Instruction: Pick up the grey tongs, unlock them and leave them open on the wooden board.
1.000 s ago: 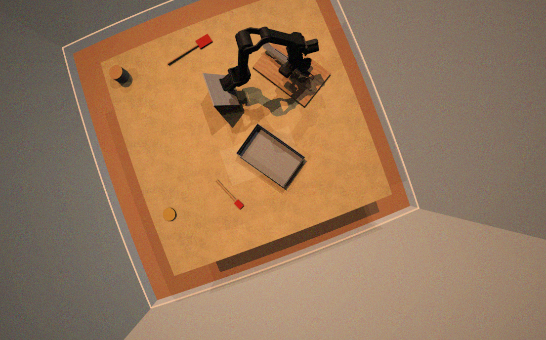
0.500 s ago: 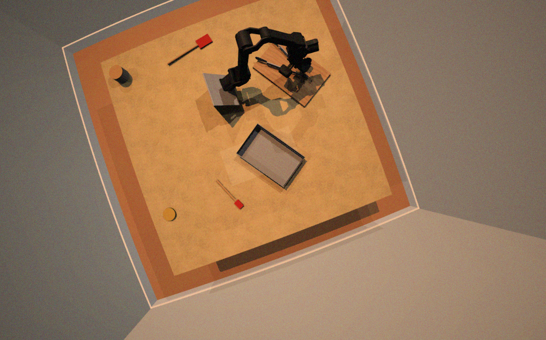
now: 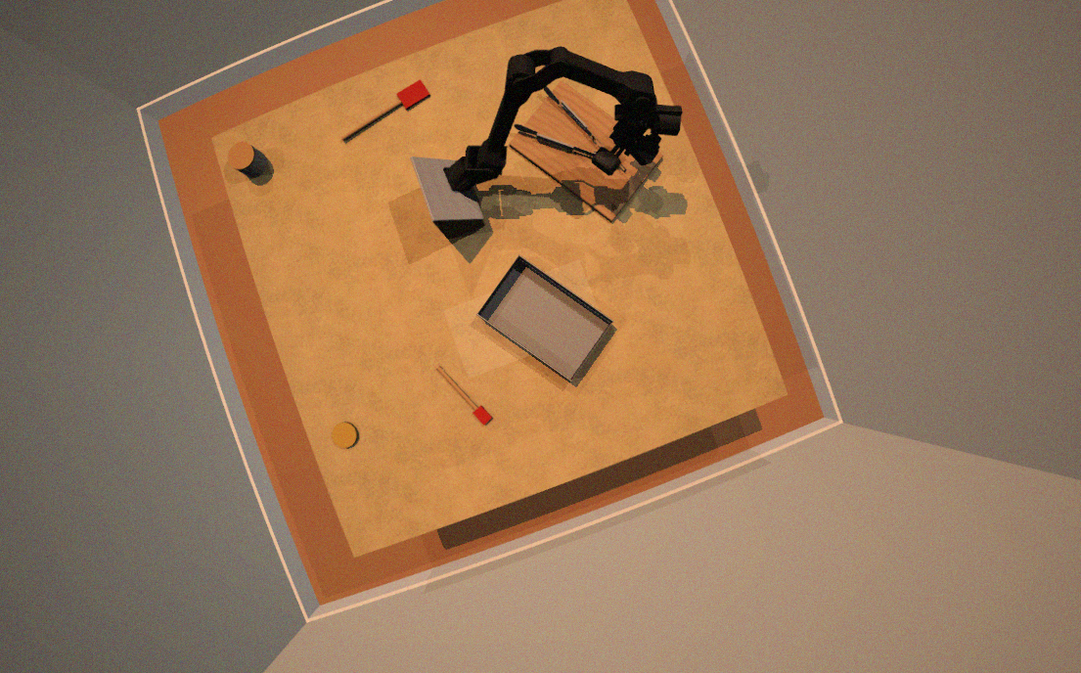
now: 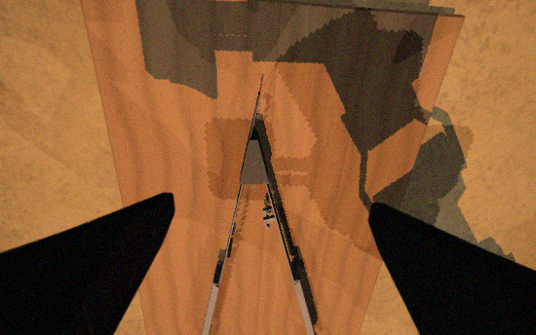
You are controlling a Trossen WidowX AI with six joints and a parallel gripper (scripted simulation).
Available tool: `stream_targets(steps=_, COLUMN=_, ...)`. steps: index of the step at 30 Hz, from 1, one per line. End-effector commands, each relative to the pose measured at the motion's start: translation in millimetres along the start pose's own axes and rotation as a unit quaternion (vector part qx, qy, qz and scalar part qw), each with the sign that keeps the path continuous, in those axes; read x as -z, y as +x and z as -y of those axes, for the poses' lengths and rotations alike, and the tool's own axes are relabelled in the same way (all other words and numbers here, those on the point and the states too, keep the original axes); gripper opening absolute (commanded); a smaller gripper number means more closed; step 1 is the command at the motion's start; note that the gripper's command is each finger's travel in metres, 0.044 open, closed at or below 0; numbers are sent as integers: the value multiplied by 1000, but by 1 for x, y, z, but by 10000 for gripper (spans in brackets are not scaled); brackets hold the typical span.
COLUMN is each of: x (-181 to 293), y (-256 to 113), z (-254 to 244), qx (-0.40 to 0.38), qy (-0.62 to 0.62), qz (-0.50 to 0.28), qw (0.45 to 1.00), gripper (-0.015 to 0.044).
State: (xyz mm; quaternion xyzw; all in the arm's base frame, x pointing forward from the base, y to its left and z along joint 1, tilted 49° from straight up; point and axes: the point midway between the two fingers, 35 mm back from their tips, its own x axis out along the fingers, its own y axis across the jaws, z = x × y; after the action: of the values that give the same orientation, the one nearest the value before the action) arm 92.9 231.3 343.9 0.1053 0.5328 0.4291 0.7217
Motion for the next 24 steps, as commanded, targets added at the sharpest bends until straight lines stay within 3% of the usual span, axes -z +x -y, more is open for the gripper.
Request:
stream_targets(steps=1, x=-27, y=-22, z=2, qx=-5, qy=0, qz=1, qw=1000, gripper=440)
stream_targets(steps=7, x=-60, y=-56, z=9, qx=-21, qy=4, qz=14, qw=1000, gripper=440)
stream_targets(steps=11, x=-61, y=-59, z=10, qx=-22, qy=5, qz=18, qw=1000, gripper=440)
stream_targets(steps=16, x=-51, y=-89, z=11, qx=-30, qy=7, qz=70, qw=997, gripper=440)
stream_targets(steps=24, x=-50, y=-91, z=11, qx=-30, qy=7, qz=74, qw=997, gripper=440)
